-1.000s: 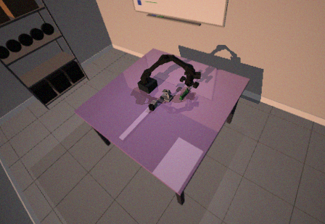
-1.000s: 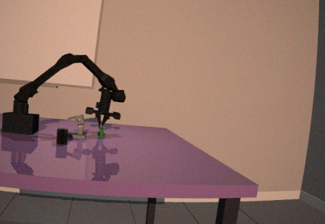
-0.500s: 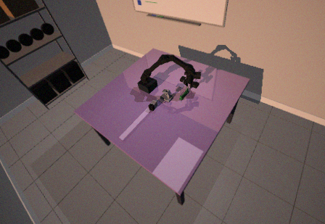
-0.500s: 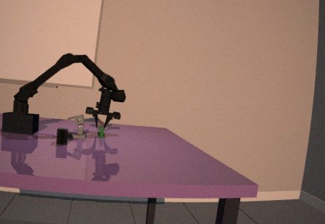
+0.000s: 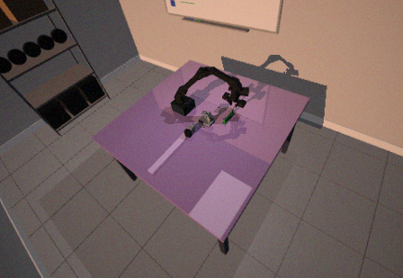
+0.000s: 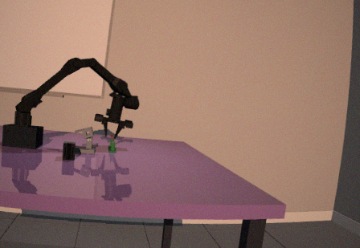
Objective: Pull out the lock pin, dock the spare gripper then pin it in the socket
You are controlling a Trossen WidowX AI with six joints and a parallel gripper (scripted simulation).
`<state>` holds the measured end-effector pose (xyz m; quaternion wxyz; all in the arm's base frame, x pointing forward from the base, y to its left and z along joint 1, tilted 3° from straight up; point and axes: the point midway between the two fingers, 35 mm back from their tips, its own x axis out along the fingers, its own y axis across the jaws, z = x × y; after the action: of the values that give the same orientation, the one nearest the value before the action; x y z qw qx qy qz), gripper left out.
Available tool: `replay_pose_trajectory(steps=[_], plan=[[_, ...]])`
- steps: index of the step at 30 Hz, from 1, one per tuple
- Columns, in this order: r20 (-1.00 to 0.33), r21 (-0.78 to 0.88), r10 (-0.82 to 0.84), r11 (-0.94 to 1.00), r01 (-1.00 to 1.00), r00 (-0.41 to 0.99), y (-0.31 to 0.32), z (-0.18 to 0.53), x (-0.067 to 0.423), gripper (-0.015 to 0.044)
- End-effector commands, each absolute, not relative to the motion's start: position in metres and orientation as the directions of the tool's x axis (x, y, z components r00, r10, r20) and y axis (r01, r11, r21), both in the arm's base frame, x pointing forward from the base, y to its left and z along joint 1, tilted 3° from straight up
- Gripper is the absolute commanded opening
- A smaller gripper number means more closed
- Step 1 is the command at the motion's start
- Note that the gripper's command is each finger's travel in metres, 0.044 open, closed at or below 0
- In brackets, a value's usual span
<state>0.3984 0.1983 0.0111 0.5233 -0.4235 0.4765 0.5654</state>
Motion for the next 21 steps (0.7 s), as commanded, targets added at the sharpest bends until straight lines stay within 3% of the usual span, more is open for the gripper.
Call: replay_pose_trajectory(steps=[1, 21], plan=[[-0.978, 0.094, 0.189, 0.002, -0.996, -0.092, 0.198, 0.021, 0.398, 0.0200], [-0.977, 0.126, 0.176, 0.008, -0.992, -0.123, 0.193, 0.055, 0.392, 0.0200]])
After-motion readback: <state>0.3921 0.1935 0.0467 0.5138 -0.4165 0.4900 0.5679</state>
